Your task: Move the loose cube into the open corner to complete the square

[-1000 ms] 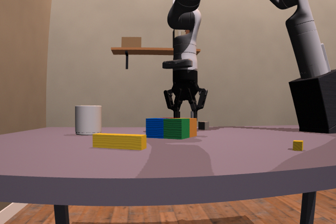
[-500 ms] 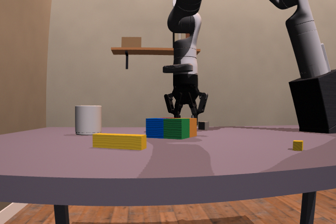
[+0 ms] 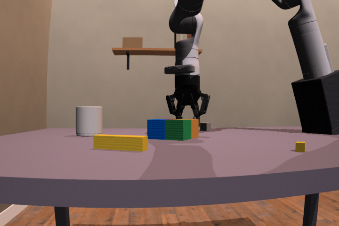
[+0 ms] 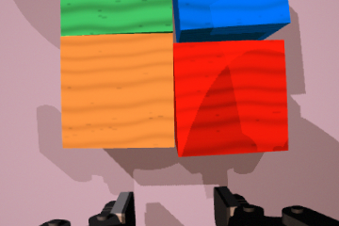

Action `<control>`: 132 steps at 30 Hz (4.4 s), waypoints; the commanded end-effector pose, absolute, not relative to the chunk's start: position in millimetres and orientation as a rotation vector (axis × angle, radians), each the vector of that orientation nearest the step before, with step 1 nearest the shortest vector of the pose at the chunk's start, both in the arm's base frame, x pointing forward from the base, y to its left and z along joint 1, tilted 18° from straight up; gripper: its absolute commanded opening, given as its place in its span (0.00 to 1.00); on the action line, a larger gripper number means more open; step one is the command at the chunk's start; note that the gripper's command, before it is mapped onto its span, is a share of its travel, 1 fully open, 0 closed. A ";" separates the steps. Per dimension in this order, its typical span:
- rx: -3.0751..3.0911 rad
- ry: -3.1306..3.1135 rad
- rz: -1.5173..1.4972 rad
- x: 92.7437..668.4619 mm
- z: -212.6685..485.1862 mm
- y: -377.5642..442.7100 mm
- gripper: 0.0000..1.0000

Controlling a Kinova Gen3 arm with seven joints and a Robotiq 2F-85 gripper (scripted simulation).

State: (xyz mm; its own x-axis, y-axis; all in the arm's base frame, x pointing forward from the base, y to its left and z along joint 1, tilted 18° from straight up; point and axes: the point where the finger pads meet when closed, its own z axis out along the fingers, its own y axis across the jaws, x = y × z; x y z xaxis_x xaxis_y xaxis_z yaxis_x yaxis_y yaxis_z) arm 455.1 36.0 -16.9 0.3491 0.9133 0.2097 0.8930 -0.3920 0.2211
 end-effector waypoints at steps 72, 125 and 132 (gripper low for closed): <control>2.517 1.690 0.472 463.9 -14.0 42.2 0.54; 2.528 1.675 0.474 467.2 -12.0 50.5 0.54; 2.528 1.675 0.474 467.2 -12.0 50.5 0.54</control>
